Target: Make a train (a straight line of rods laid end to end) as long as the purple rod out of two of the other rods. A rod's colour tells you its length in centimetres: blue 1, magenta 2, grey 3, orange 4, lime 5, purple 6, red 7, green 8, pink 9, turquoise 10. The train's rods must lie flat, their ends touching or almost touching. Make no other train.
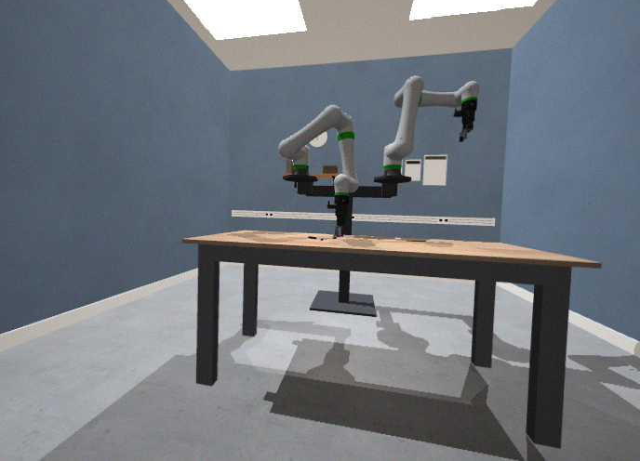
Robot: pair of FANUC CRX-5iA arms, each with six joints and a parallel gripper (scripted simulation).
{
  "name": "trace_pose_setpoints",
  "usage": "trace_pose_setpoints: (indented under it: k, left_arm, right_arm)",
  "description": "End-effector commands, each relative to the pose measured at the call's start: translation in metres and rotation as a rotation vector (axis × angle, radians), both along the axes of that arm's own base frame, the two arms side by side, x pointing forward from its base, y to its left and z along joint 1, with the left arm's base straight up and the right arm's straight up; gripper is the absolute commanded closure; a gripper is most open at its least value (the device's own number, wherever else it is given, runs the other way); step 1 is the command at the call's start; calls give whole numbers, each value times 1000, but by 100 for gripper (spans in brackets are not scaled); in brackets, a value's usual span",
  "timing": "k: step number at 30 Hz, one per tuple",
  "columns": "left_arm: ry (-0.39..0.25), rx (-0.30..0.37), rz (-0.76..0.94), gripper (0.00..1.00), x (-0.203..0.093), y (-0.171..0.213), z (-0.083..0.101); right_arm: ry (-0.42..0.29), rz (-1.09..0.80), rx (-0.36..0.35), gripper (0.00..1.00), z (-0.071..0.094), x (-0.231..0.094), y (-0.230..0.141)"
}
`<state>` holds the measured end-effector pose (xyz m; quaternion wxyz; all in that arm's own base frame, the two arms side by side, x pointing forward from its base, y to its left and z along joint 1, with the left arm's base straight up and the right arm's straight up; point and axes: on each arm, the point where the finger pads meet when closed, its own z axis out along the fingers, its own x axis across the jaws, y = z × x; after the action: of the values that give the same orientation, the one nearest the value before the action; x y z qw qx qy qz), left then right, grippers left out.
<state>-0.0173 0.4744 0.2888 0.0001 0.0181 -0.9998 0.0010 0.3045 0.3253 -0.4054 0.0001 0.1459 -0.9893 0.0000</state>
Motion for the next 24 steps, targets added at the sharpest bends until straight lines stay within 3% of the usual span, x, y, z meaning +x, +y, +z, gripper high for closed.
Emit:
trace_pose_setpoints:
  k: [1, 24]
  left_arm:
    - [0, 2, 0, 0, 0, 0, 1]
    - [0, 2, 0, 0, 0, 0, 1]
  right_arm:
    - [-1, 0, 1, 76, 1, 0, 1]
    - [-1, 0, 1, 76, 1, 0, 1]
